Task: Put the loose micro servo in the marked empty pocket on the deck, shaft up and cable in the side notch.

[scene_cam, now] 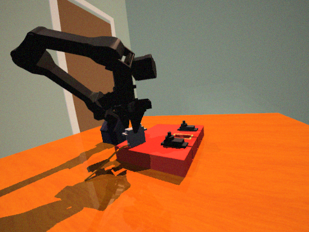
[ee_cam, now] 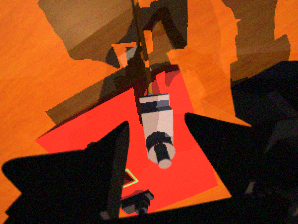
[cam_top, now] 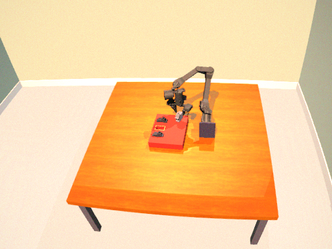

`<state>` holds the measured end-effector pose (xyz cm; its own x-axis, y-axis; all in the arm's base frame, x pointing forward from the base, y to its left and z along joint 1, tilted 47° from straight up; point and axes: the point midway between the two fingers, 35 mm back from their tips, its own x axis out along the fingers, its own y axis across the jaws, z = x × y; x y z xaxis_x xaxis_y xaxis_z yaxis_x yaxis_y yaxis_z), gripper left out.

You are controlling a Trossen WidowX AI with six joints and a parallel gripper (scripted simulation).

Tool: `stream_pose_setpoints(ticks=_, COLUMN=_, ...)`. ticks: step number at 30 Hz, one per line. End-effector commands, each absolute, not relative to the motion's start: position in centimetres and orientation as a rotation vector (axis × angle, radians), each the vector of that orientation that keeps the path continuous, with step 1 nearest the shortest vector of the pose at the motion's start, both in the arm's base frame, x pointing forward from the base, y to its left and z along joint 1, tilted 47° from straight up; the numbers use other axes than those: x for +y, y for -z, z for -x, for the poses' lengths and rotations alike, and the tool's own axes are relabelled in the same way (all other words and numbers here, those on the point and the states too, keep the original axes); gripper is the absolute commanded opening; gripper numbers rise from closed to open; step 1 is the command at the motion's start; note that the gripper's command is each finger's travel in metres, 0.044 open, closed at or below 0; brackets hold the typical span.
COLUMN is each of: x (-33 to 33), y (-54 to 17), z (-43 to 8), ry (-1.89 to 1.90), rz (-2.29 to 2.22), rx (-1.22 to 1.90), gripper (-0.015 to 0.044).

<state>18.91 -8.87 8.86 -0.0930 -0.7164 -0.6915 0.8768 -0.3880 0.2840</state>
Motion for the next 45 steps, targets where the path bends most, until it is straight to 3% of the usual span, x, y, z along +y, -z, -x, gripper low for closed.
stream_pose_setpoints(ticks=1, x=-9.0, y=-8.9, z=-18.9, ry=1.738, rz=-0.936, rx=0.239, gripper=0.0204)
stream_pose_setpoints(ticks=4, x=-9.0, y=-8.9, z=-18.9, ry=1.738, rz=-0.936, rx=0.239, gripper=0.0125)
stream_pose_setpoints(ticks=9, x=-9.0, y=-8.9, z=-18.9, ry=1.738, rz=-0.936, rx=0.239, gripper=0.0092)
stream_pose_setpoints(ticks=13, x=-8.4, y=-9.4, z=-19.0, ry=1.737, rz=-0.937, rx=0.241, gripper=0.0000)
stream_pose_setpoints(ticks=24, x=-7.0, y=-11.2, z=-18.8, ry=1.738, rz=-0.936, rx=0.241, gripper=0.0000)
stream_pose_setpoints(ticks=35, x=-7.4, y=-11.0, z=-22.7, ry=1.737, rz=-0.938, rx=0.239, gripper=0.0000)
stream_pose_setpoints(ticks=45, x=-5.4, y=-8.9, z=-23.3, ry=1.737, rz=-0.939, rx=0.240, gripper=0.0000)
